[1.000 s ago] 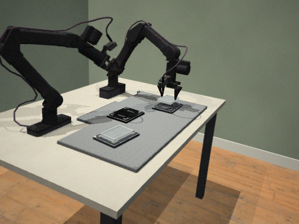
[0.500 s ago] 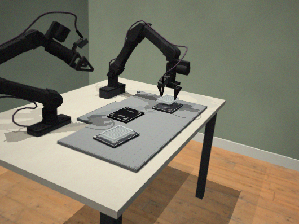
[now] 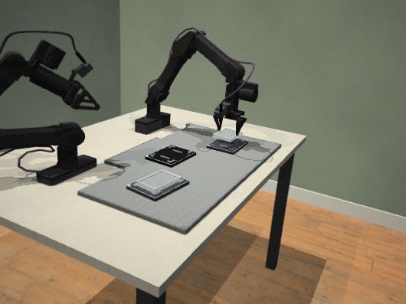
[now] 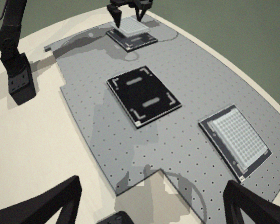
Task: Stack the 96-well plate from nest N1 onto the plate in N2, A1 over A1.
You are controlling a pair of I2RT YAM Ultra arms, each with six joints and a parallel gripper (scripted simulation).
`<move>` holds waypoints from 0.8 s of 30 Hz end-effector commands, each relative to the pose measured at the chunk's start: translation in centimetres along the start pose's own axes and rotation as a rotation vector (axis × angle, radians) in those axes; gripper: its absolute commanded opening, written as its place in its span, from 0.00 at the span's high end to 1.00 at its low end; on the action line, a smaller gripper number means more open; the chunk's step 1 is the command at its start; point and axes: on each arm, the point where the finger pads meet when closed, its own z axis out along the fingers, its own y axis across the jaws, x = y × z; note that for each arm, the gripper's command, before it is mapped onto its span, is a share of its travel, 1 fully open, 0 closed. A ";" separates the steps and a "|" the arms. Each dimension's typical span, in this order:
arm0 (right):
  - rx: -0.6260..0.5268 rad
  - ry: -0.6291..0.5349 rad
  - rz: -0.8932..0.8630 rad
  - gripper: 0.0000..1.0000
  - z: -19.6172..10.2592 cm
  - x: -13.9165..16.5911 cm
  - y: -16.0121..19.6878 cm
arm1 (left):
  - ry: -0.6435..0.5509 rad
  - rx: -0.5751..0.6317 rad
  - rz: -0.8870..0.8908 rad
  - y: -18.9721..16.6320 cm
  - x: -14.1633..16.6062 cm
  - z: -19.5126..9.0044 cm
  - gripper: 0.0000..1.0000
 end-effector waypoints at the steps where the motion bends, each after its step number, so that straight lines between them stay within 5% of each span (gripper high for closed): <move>1: 0.003 -0.017 -0.006 0.00 -0.9 0.0 0.0 | -0.003 -0.052 -0.009 0.8 -0.2 -2.0 0.22; 5: 0.003 -0.017 -0.006 0.00 -0.9 0.0 0.0 | -0.007 -0.058 -0.054 0.3 -1.6 -1.4 0.22; 9: 0.002 -0.004 -0.002 0.00 -0.6 0.3 -0.1 | -0.020 -0.055 -0.091 -2.5 -7.5 -1.3 0.22; 11: 0.002 -0.004 -0.002 0.00 -0.6 0.3 -0.1 | -0.020 -0.055 -0.091 -2.5 -7.5 -1.3 0.22; 18: 0.002 -0.004 -0.002 0.00 -0.6 0.3 -0.1 | -0.001 -0.033 -0.041 -7.7 -16.9 -1.4 0.22; 24: 0.002 -0.004 -0.002 0.00 -0.6 0.3 -0.1 | 0.008 -0.029 0.006 -10.4 -22.1 -1.0 0.22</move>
